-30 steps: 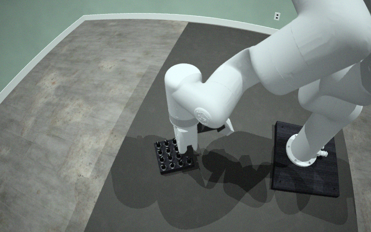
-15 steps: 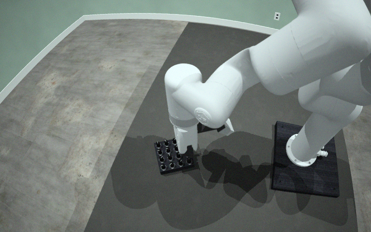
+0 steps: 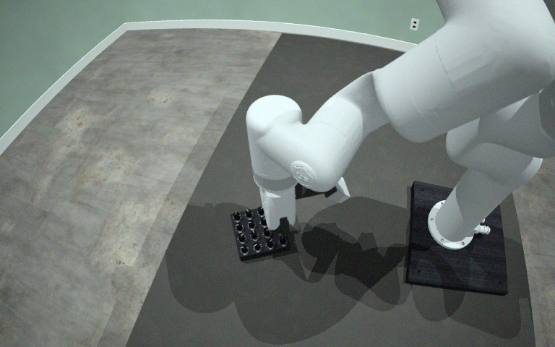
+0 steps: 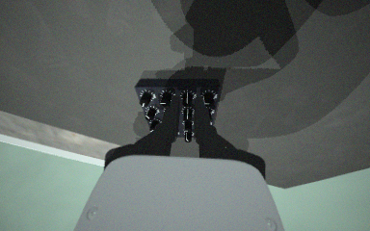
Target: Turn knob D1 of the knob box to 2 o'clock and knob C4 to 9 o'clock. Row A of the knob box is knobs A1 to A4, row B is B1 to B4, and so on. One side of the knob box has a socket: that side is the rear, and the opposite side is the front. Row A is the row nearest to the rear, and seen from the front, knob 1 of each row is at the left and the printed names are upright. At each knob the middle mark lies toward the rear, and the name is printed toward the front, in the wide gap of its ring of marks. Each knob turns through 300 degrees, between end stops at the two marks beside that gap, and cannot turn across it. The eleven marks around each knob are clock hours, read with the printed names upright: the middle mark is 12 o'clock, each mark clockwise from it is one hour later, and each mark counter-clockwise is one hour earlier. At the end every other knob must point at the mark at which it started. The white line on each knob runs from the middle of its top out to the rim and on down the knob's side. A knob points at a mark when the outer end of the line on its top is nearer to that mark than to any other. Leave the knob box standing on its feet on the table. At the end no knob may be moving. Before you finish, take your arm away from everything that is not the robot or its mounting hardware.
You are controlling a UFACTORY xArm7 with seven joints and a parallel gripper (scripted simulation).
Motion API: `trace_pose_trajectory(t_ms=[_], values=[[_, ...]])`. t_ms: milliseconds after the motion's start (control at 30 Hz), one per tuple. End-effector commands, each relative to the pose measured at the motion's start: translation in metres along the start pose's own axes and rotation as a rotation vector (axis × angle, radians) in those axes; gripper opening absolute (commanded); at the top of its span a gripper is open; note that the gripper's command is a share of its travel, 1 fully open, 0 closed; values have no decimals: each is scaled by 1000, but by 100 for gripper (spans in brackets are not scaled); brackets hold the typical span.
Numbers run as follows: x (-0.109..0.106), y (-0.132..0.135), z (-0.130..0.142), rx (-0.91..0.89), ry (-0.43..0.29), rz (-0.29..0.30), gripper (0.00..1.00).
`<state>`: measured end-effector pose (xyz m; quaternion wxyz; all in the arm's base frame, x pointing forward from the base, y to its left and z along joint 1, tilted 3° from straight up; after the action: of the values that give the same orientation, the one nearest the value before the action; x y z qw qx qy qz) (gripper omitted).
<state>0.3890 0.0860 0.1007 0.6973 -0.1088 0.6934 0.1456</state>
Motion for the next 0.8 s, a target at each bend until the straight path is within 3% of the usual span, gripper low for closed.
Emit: trace_pose_trajectory(t_ms=[0, 767], values=[[-1, 0, 1, 0, -3, 0, 19], [10, 0, 1, 0, -3, 0, 19]])
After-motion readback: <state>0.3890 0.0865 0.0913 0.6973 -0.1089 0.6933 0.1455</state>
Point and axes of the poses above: the point where the finger pads meet when closed, its own x axis out along the fingers, its own y axis across the jaws, z = x × y, the point moved 6 cm from there along -x, back along the fingers, and after that the axes turned 6 degrees about x, right-handed, at the moved point
